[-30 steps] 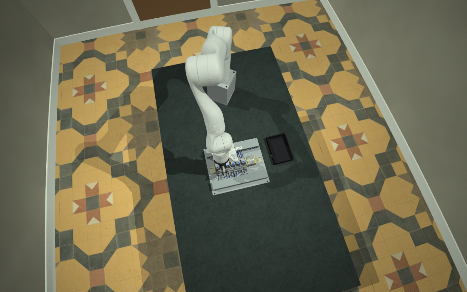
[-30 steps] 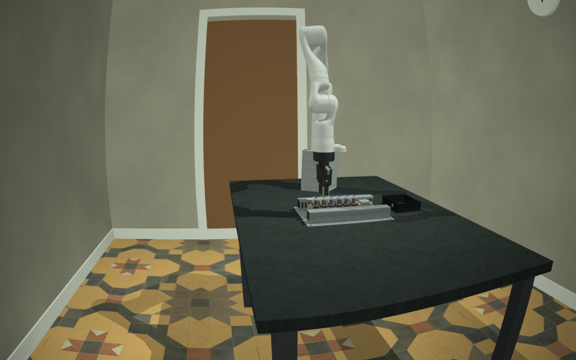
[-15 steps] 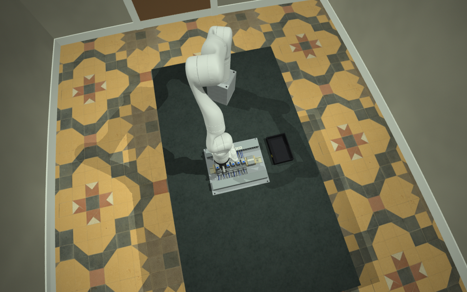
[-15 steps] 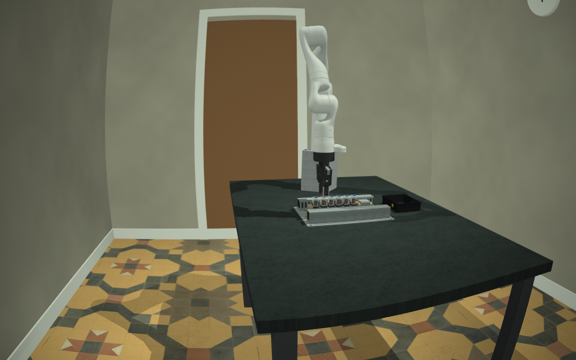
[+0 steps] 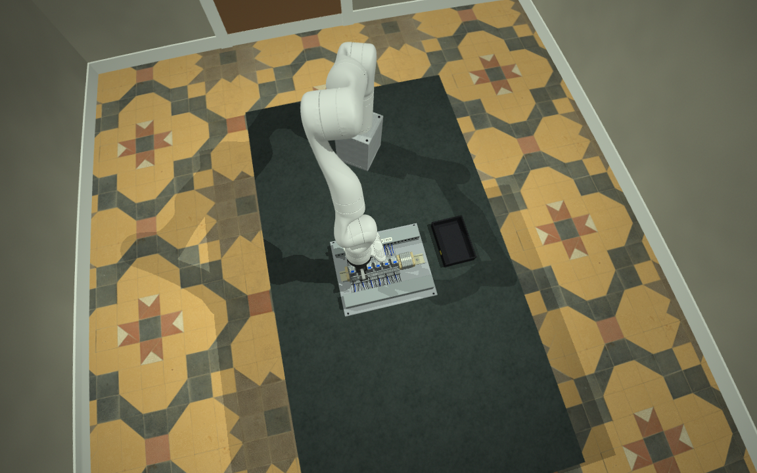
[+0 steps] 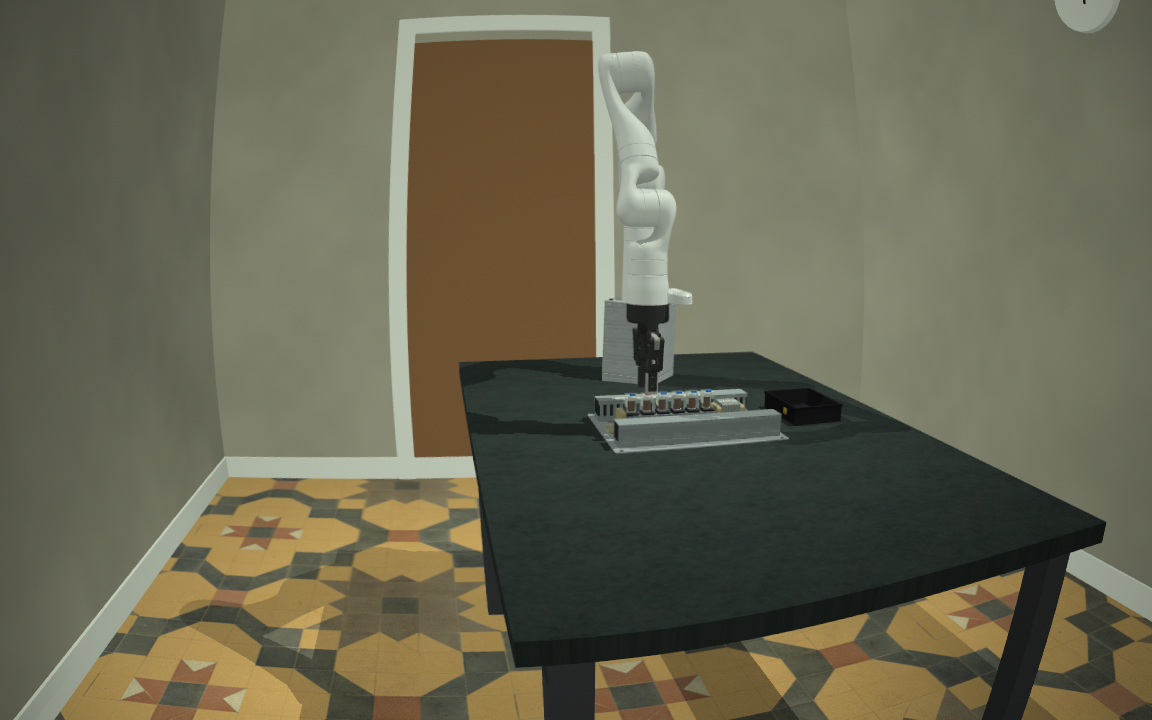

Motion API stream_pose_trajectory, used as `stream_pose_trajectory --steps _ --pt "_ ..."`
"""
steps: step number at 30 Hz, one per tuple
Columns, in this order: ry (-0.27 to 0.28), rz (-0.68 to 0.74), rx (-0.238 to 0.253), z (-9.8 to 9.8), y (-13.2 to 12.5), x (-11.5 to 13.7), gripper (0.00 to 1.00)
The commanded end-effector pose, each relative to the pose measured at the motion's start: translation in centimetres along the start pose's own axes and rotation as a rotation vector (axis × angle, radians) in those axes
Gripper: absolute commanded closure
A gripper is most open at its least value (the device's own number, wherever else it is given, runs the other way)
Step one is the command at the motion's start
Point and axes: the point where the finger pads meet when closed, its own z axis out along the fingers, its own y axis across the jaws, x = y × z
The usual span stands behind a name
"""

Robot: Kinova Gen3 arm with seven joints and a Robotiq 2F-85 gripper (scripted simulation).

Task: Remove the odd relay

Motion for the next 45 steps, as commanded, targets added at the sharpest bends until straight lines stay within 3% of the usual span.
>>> stream_pose_trajectory --steps 1,20,45 --pt "0.000 0.000 -0.002 -0.1 0.1 0.0 0.39" --pt "0.000 0.000 -0.002 0.6 0.1 0.0 0.39" --pt "0.000 0.000 -0.002 3.0 0.1 0.0 0.39"
